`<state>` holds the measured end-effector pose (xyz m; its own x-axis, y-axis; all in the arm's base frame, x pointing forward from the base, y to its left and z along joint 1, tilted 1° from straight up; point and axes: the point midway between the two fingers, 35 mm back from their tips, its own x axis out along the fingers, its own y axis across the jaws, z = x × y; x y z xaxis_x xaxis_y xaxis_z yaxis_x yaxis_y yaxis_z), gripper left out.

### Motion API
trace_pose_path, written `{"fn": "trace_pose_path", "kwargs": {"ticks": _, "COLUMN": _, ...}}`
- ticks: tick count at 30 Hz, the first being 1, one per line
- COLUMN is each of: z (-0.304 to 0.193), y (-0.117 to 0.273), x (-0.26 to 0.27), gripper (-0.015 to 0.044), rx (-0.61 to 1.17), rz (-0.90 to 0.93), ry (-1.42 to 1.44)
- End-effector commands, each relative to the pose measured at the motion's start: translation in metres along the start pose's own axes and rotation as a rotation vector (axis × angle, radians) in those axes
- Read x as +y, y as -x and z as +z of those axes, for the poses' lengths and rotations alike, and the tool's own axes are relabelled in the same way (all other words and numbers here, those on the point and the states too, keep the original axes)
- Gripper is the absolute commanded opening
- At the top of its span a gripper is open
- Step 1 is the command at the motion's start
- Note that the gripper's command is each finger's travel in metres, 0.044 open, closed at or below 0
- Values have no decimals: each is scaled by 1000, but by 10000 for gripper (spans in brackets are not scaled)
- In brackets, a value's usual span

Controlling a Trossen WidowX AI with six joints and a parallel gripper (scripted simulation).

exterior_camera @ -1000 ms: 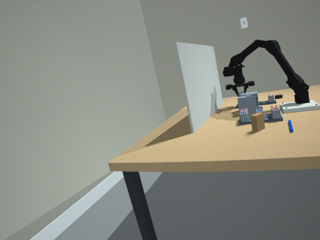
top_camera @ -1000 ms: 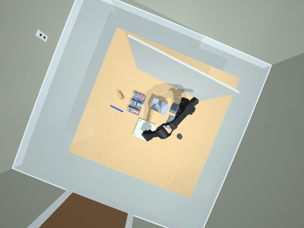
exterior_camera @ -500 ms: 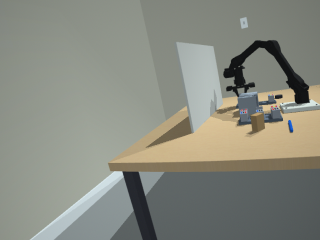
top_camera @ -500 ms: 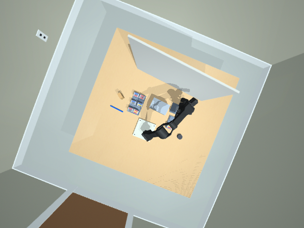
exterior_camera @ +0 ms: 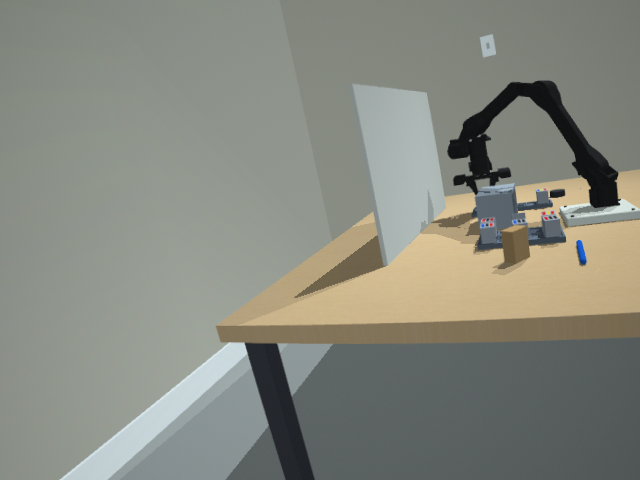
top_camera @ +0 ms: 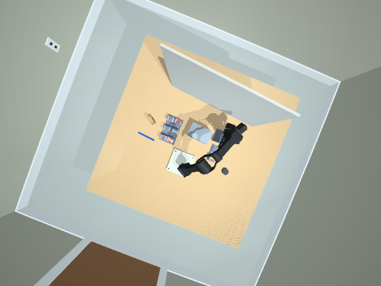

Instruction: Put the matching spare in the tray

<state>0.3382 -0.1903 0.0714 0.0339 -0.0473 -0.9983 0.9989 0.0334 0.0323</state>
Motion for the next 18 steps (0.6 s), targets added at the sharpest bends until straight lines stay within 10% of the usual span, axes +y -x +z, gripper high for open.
{"fn": "trace_pose_path", "kwargs": {"ticks": 1, "z": -1, "y": -3, "x": 0, "gripper": 0, "rx": 3, "rz": 2, "ry": 1}}
{"fn": "trace_pose_path", "kwargs": {"ticks": 18, "z": -1, "y": -11, "x": -2, "gripper": 26, "rx": 1, "rz": -1, "ry": -1}}
